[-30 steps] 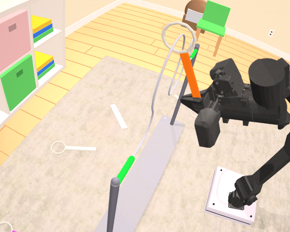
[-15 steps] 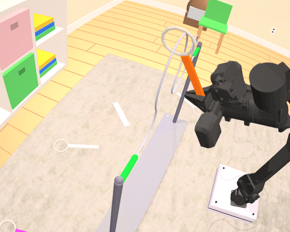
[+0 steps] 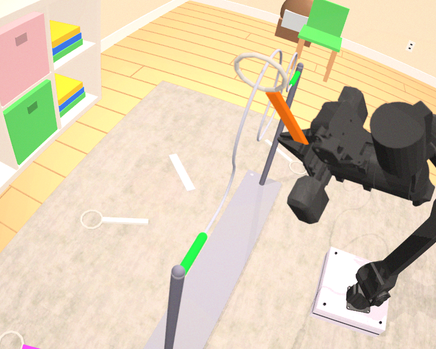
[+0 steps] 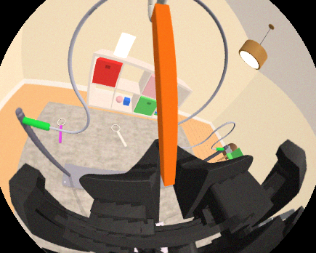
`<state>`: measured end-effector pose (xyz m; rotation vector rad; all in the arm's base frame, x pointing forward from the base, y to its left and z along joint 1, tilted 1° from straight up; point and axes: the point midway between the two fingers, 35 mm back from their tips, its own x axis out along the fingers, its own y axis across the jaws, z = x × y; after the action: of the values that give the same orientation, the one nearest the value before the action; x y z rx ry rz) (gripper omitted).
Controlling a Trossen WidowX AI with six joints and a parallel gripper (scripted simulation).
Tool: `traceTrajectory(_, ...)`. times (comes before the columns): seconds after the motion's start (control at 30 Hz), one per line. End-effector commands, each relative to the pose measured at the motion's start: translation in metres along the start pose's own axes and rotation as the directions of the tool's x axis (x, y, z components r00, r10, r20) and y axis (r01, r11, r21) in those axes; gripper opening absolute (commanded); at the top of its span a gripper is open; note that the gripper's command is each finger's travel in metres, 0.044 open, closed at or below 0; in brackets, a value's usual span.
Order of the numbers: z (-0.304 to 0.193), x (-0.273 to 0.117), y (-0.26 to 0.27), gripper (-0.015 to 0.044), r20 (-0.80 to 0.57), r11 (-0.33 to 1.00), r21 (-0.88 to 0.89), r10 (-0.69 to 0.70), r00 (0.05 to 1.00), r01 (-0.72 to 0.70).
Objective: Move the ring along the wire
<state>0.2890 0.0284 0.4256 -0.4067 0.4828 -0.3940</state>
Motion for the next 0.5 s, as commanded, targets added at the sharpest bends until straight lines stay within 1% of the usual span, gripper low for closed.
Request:
traceTrajectory(0.0, 0.0005, -0.0012, -0.0042, -0.0150, 0.011, 0.999, -0.032, -0.025, 1.000, 0.026)
traceTrajectory(0.47, 0.0012, -0.0007, -0.0112, -0.0150, 0.040, 0.977, -0.182, -0.105, 0.994, 0.110)
